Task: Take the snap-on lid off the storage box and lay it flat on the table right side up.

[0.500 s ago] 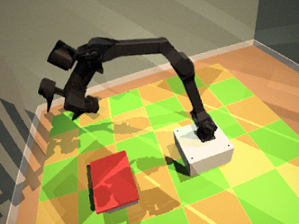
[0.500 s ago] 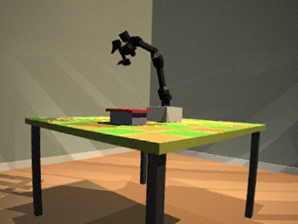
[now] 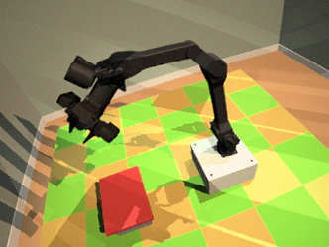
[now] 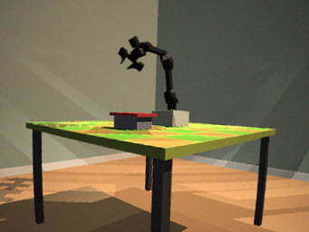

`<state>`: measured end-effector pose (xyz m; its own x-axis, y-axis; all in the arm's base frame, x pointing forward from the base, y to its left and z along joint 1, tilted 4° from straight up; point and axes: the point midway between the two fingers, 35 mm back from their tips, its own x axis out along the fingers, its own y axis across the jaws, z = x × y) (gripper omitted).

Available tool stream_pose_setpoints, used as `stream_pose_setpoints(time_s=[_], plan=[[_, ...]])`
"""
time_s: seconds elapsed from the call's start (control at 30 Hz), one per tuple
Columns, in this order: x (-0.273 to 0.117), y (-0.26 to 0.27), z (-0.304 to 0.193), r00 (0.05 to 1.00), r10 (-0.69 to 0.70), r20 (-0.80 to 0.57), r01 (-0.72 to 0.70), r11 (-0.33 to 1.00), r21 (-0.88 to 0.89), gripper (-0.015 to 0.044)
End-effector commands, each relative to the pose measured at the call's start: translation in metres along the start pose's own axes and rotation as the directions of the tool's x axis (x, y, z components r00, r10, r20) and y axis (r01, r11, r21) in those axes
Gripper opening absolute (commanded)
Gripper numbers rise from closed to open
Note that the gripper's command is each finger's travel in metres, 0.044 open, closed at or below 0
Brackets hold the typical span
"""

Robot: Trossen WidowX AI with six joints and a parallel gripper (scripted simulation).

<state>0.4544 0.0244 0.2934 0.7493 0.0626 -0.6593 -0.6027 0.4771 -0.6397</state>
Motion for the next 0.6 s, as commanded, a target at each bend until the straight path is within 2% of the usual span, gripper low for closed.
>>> stream_pose_setpoints(time_s=[0.0,0.13,0.2,0.33,0.5,0.57], plan=[[0.001,0.048,-0.01,1.0,-0.001,-0.01,0.006,0.842,0.539,0.0235],[0.002,0.081,-0.019,1.0,-0.001,-0.012,0.01,0.594,0.804,0.0235],[0.002,0.087,-0.021,1.0,-0.001,-0.012,0.01,0.542,0.84,0.0235],[0.002,0.107,-0.028,1.0,-0.001,-0.013,0.012,0.353,0.935,0.0235],[0.002,0.125,-0.034,1.0,-0.001,-0.014,0.014,0.174,0.985,0.0235],[0.002,0.136,-0.039,1.0,-0.001,-0.014,0.014,0.061,0.998,0.0235]])
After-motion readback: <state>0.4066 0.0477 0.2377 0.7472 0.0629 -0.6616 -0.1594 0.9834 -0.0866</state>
